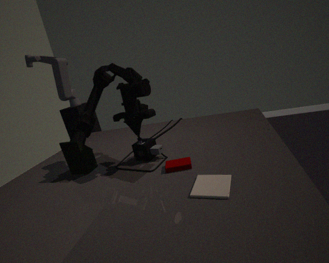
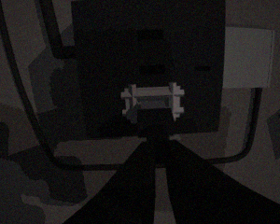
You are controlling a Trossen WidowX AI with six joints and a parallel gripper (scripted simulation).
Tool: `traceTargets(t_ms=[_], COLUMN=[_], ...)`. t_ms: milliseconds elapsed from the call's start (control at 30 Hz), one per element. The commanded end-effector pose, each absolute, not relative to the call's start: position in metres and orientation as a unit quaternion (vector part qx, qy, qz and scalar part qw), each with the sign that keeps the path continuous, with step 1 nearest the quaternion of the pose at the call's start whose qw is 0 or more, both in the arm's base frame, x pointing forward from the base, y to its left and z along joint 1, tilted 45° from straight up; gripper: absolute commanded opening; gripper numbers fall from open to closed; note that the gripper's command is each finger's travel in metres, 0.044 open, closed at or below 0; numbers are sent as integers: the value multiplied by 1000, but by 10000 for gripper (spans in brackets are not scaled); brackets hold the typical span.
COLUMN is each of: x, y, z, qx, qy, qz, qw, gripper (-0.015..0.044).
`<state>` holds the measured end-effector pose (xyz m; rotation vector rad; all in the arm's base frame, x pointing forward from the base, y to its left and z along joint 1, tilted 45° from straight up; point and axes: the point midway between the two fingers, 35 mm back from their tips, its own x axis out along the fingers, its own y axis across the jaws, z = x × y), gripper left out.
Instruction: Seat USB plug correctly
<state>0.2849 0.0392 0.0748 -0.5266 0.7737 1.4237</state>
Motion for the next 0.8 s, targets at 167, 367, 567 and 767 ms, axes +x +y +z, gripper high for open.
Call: traceTargets(t_ms=[167,367,567,767], x=[285,285,285,285], y=[40,40,41,41], z=[74,73,73,72], qx=[-232,-232,-232,-232], qy=[343,343,343,343], qz=[628,628,628,628], qw=[659,659,659,659], gripper=[0,0,0,0])
